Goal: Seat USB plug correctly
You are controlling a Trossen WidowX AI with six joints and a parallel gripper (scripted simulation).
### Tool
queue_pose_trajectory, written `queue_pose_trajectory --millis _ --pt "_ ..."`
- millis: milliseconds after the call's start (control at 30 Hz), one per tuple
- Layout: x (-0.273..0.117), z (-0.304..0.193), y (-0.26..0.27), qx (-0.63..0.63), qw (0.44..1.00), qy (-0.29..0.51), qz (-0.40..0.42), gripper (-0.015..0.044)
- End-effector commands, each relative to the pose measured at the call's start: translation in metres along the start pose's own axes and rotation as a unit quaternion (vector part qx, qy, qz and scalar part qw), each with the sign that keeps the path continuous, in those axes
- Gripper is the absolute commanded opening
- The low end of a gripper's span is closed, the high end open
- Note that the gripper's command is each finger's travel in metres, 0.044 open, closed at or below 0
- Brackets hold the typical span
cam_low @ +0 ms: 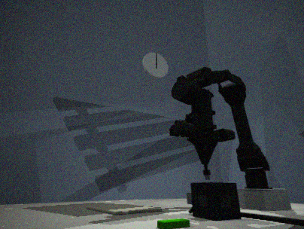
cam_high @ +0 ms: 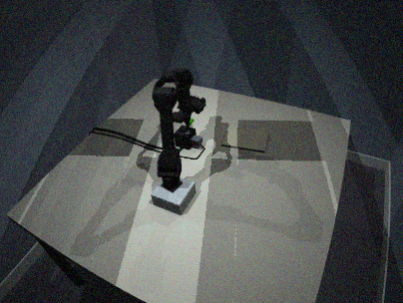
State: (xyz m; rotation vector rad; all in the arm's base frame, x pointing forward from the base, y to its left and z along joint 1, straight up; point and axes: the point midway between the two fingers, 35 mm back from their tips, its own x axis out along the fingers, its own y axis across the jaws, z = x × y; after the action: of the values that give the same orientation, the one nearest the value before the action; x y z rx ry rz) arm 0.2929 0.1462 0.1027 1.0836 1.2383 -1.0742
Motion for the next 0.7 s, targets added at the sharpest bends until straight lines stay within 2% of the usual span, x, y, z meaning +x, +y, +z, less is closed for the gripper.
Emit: queue_pose_trajectory --millis 0,667 --pt "0.0012 0.0011 0.0002 -0.002 1.0 -0.003 0.0 0.0" --pt "0.0036 0.001 0.0002 -0.002 1.0 -0.003 0.0 0.0"
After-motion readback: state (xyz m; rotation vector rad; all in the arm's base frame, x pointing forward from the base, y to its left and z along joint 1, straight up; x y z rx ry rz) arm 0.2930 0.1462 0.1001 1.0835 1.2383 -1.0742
